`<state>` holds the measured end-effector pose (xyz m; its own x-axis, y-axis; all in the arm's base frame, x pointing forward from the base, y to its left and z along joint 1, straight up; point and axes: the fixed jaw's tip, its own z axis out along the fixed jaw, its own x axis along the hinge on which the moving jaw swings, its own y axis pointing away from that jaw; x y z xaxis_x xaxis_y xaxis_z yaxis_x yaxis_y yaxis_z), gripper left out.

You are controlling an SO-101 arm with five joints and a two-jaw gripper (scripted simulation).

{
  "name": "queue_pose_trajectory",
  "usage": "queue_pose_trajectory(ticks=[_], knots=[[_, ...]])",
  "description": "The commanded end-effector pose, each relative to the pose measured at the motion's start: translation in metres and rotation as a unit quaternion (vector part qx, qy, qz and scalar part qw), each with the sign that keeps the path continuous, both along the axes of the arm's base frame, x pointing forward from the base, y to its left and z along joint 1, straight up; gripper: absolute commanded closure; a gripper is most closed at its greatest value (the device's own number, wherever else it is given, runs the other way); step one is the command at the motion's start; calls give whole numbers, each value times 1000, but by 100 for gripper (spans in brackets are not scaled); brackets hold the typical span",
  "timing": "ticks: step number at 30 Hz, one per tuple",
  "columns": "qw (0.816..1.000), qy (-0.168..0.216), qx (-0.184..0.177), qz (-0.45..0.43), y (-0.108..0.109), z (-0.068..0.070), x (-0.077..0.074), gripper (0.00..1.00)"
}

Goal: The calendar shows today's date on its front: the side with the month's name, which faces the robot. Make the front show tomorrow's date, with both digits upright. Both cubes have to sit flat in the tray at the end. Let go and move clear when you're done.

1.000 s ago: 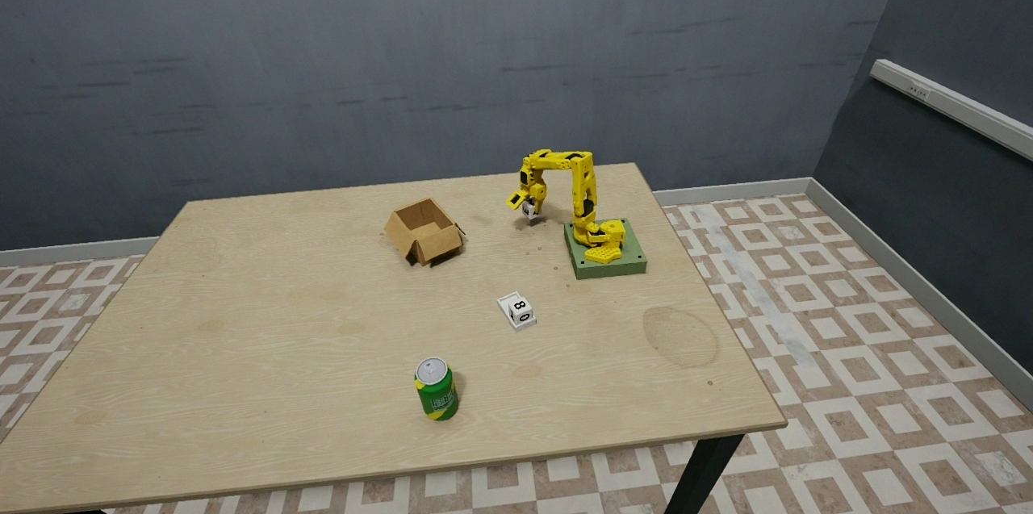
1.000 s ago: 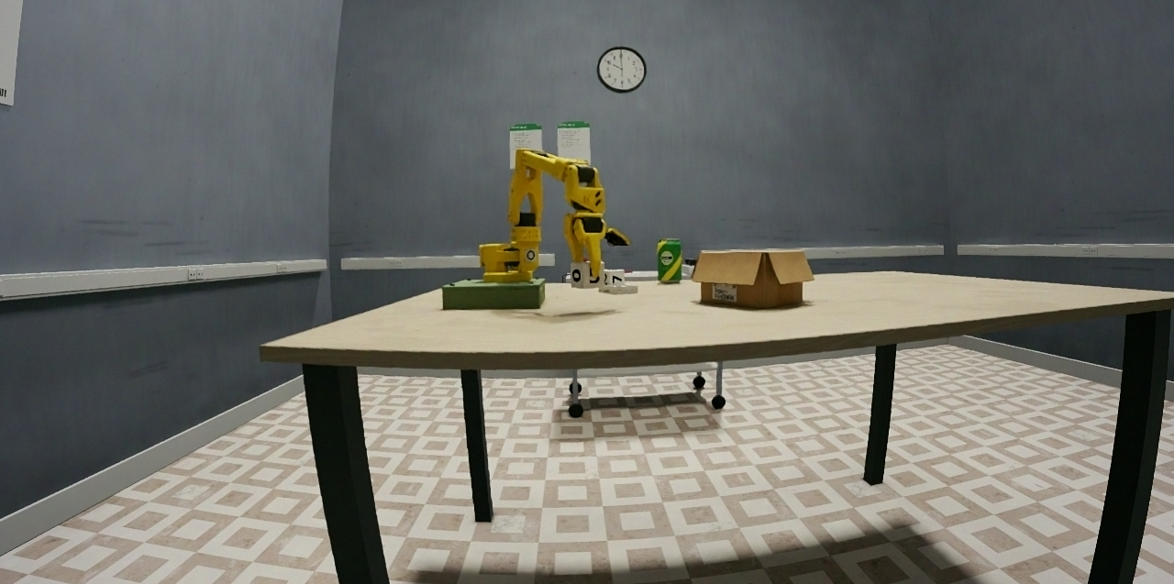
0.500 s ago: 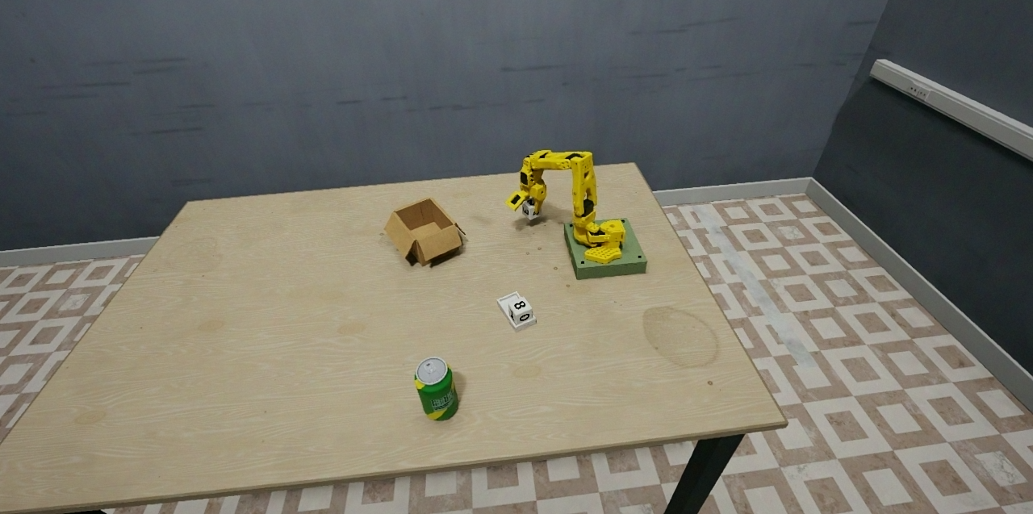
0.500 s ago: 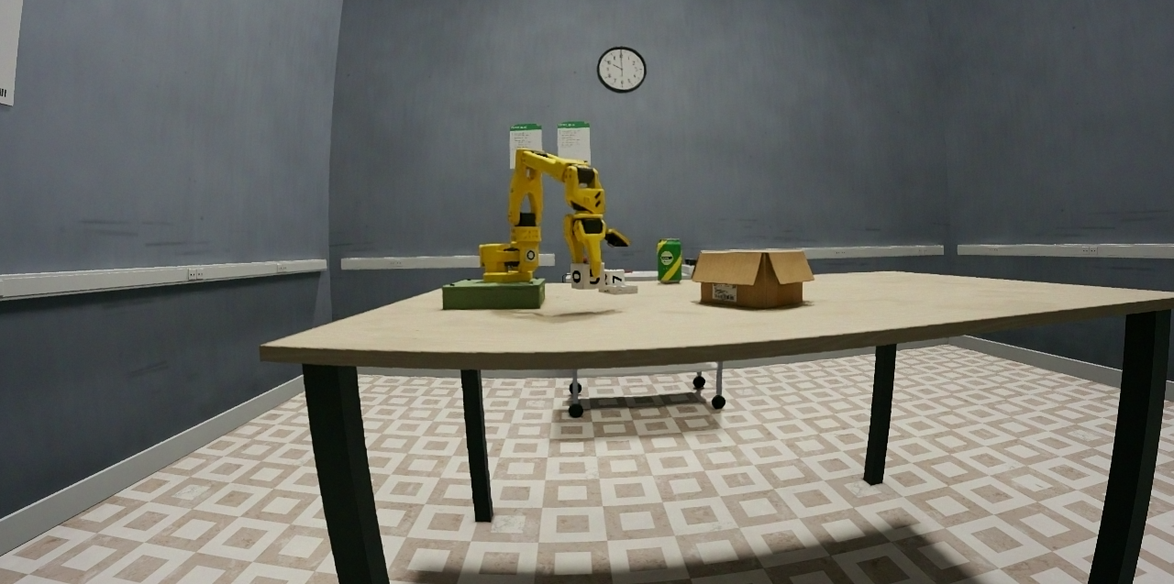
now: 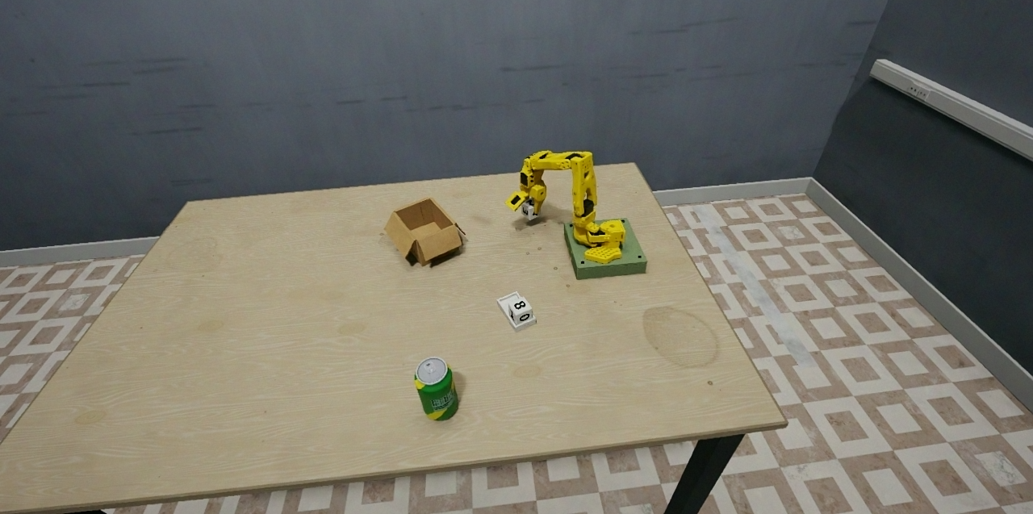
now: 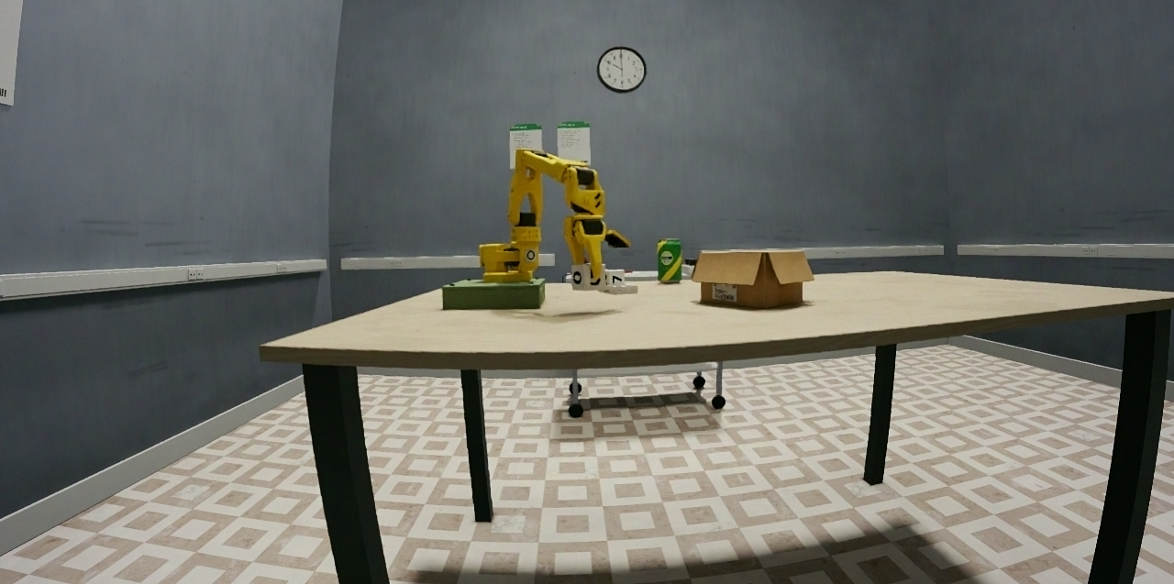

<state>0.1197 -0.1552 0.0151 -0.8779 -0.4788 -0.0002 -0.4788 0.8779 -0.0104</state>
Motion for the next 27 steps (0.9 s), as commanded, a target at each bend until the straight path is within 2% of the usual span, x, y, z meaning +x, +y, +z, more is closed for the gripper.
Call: queue_pose_trajectory(ticks=[1, 27], knots=[[1000, 1, 2, -1, 0, -4, -2, 100], [1000, 1, 2, -1, 0, -12, -2, 100]])
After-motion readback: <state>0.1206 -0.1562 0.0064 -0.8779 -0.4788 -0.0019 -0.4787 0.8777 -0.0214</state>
